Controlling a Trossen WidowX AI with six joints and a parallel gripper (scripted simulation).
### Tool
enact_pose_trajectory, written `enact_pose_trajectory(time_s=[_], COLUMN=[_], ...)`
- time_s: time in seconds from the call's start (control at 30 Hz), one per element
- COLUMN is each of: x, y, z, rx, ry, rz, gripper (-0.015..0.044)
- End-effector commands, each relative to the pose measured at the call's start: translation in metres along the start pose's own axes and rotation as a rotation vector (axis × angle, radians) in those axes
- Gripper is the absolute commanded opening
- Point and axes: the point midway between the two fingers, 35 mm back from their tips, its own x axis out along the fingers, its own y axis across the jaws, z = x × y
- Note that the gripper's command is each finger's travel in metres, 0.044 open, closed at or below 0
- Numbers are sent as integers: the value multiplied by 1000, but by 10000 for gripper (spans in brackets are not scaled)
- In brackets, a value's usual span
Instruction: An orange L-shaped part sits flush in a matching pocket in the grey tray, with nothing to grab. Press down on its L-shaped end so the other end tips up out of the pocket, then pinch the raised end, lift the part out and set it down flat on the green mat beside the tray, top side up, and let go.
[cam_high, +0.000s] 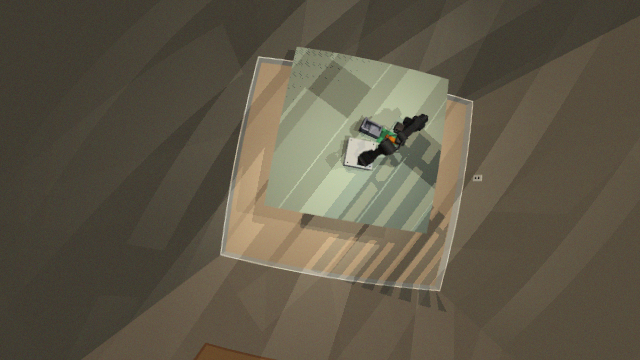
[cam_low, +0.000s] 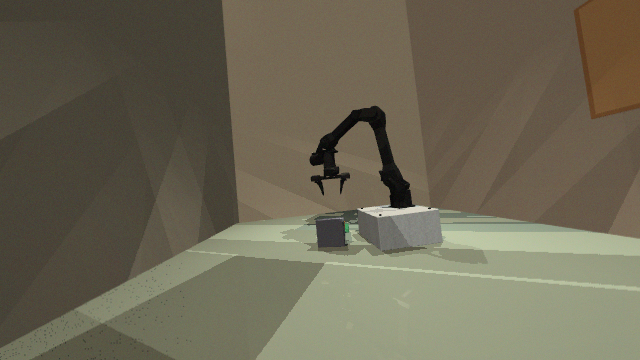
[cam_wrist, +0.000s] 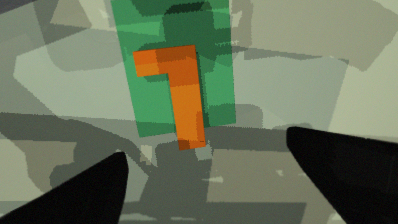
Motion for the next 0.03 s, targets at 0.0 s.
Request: enact_pose_trajectory(time_s=[0.0], x=[1], y=[0], z=[0], rx=[0], ry=[-1], rz=[1], gripper=[400])
